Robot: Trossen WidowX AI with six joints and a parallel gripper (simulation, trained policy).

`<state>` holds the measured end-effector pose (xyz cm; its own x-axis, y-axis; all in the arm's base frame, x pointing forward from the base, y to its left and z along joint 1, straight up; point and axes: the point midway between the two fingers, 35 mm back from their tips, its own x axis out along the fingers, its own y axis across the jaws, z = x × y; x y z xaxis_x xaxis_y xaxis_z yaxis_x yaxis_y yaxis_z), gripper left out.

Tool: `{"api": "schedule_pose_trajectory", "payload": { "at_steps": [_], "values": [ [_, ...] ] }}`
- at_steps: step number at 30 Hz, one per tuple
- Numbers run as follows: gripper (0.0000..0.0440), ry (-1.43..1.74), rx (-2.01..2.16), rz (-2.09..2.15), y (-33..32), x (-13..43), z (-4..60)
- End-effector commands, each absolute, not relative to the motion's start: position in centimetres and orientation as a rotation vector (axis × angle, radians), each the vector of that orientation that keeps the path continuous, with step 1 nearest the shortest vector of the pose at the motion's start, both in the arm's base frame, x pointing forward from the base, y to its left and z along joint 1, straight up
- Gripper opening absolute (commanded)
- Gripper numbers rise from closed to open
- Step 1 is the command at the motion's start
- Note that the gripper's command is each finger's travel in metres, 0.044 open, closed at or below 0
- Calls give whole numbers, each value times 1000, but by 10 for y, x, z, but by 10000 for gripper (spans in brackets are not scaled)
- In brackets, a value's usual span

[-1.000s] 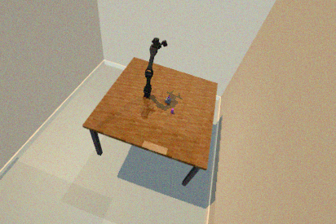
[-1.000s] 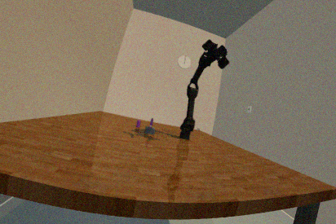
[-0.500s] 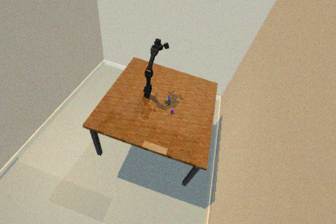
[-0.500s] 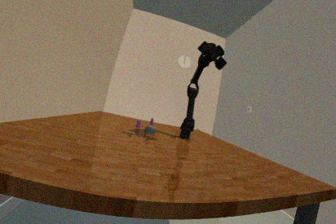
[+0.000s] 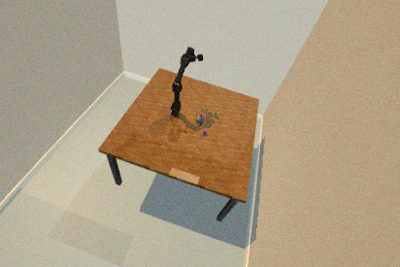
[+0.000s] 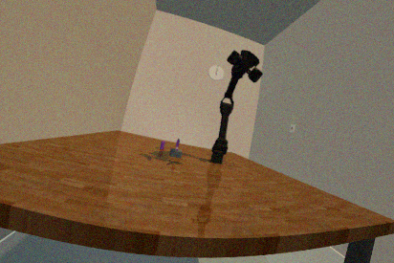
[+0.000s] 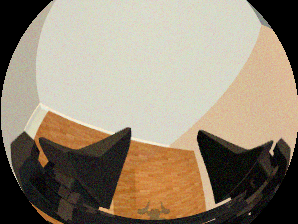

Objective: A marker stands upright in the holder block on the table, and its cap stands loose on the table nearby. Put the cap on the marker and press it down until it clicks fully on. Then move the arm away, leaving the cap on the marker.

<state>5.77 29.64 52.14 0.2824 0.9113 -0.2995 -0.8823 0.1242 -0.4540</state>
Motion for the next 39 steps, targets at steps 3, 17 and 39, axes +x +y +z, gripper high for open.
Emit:
{"api": "schedule_pose_trajectory", "payload": {
  "at_steps": [3,17,39],
  "values": [
    [329,3,-608,1292,296,67,513],
    [330,135,-585,1236,291,90,496],
    [331,338,-537,1126,280,128,470]
  ]
}}
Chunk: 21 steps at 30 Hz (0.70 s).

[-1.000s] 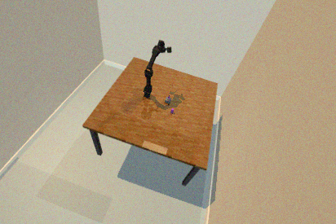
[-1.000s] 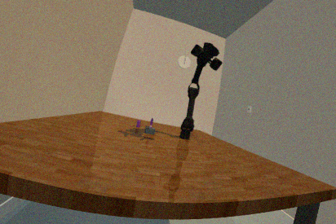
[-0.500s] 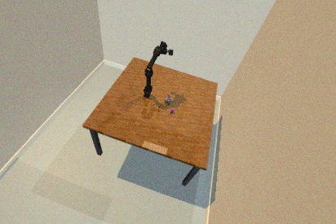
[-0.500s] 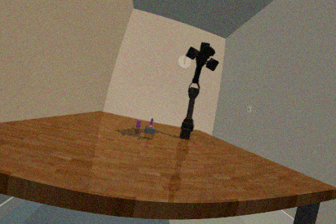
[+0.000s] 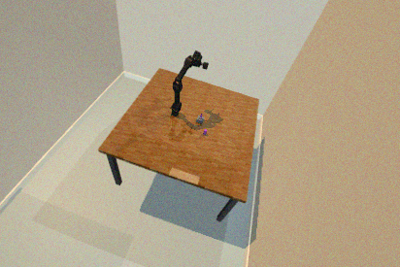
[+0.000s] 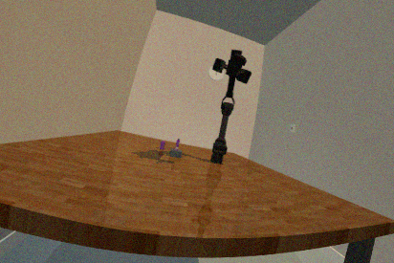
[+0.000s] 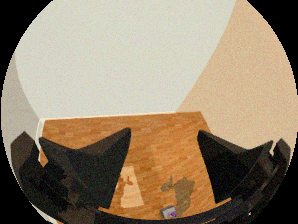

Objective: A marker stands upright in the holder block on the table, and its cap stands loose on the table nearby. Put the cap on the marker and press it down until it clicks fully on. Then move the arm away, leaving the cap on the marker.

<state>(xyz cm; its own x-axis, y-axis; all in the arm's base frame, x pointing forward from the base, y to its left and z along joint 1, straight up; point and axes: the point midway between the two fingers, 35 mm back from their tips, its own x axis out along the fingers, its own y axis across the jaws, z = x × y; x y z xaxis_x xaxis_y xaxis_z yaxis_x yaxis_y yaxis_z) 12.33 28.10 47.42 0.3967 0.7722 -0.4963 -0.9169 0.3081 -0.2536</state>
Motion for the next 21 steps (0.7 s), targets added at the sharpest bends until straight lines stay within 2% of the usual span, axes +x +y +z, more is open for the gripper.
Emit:
{"api": "schedule_pose_trajectory", "payload": {
  "at_steps": [1,21],
  "values": [
    [331,347,-535,1120,279,130,468],
    [331,529,-505,977,258,174,440]
  ]
}}
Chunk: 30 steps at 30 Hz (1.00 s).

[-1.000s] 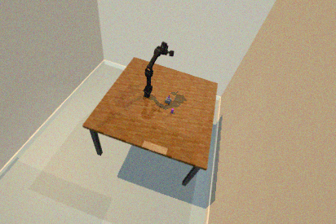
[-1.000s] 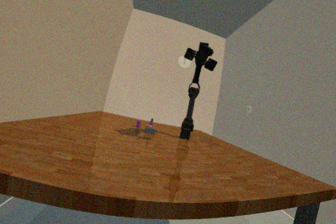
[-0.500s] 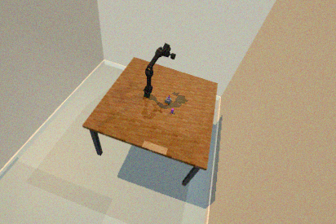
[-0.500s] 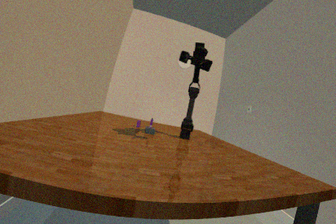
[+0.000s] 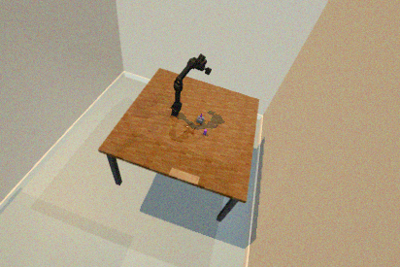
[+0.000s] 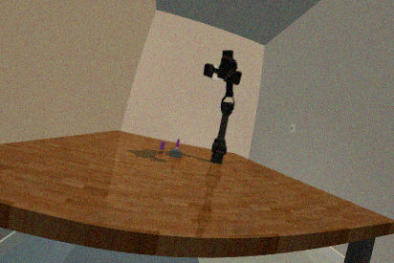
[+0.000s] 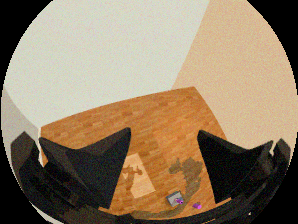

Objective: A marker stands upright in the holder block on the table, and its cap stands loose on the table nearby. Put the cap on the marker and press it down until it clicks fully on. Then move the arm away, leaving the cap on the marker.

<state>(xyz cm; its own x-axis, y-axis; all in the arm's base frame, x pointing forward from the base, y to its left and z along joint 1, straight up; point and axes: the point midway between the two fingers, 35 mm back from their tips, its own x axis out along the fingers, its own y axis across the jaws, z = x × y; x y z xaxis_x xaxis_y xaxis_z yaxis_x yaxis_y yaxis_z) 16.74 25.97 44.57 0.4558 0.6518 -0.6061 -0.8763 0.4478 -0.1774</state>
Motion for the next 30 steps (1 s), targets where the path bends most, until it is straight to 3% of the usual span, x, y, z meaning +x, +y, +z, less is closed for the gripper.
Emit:
{"api": "schedule_pose_trajectory", "payload": {
  "at_steps": [1,30],
  "values": [
    [331,538,-503,969,256,176,439],
    [333,788,-427,747,213,237,398]
  ]
}}
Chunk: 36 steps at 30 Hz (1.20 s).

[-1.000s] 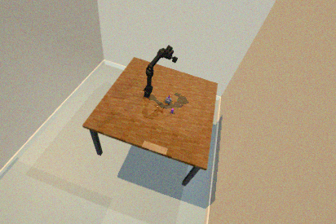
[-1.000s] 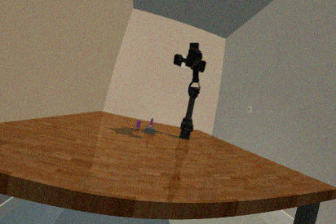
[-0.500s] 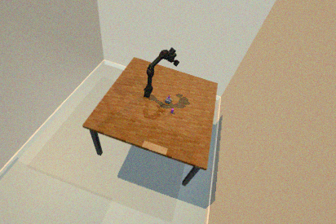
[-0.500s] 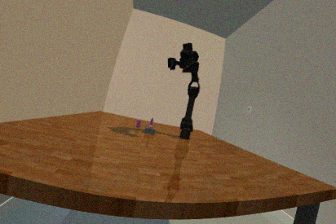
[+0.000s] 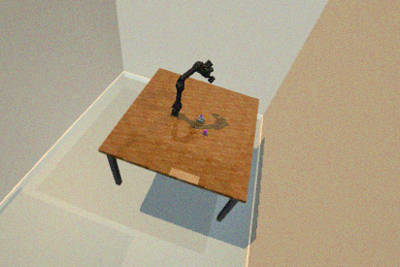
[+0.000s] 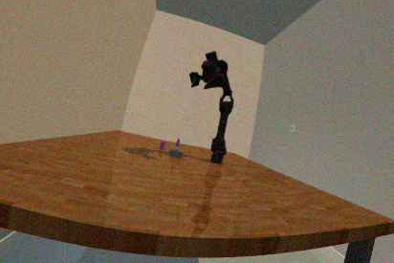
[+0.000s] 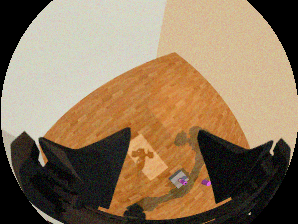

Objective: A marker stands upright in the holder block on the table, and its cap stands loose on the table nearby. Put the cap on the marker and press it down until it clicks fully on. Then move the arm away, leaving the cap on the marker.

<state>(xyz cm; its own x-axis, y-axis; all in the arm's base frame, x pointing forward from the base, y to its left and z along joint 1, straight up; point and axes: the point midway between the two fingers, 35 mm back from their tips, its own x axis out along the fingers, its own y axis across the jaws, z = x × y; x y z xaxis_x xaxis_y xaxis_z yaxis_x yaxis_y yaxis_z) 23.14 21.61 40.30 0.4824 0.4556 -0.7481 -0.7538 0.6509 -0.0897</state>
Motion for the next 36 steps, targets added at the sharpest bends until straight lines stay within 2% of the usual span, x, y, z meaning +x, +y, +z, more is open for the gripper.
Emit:
{"api": "schedule_pose_trajectory", "payload": {
  "at_steps": [1,36],
  "values": [
    [333,796,-424,739,211,239,396],
    [332,1036,-277,475,144,308,347]
  ]
}}
